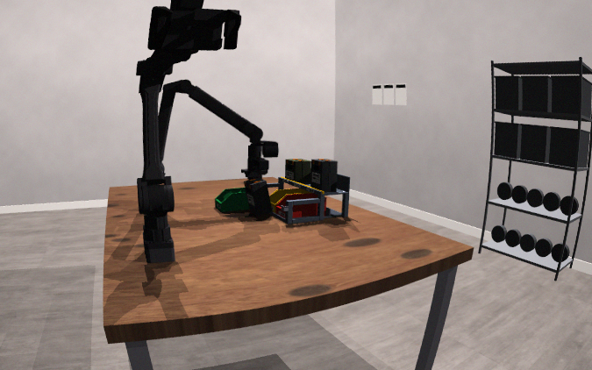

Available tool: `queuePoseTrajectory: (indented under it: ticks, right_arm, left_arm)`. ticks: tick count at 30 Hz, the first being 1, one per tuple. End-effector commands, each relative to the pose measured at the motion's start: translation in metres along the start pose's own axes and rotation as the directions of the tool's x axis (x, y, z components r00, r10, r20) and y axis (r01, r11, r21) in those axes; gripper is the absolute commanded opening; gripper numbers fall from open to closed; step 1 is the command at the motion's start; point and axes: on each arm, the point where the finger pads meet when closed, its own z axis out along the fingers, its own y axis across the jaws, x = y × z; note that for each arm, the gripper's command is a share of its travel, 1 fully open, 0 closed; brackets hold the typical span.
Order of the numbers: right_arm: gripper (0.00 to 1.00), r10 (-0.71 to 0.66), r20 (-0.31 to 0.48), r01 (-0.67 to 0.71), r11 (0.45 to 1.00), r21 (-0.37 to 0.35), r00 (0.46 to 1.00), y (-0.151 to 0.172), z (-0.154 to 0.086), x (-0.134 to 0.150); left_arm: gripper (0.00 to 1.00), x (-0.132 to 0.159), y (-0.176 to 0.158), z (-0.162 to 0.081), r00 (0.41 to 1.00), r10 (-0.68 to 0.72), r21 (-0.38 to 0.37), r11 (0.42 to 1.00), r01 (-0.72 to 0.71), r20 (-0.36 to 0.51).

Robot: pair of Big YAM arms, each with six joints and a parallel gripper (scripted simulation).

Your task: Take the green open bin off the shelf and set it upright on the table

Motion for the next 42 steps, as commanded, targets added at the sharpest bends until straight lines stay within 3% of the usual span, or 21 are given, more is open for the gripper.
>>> queuePoseTrajectory:
  ticks: [1,42]
  right_arm:
    - [1.0,-0.009,0.053,0.008,1.0,0.007,0.999,-0.0052,-0.0071,-0.0192]
    - [1.0,-0.009,0.053,0.008,1.0,0.007,0.999,-0.0052,-0.0071,-0.0192]
  left_arm:
    - [0.0,-0.0065,0.009,-0.0125,1.0,0.001,-0.029,1.0,0.0,0.006]
    - [0.0,-0.0069,0.012,-0.0127,1.0,0.001,-0.028,1.0,-0.001,0.005]
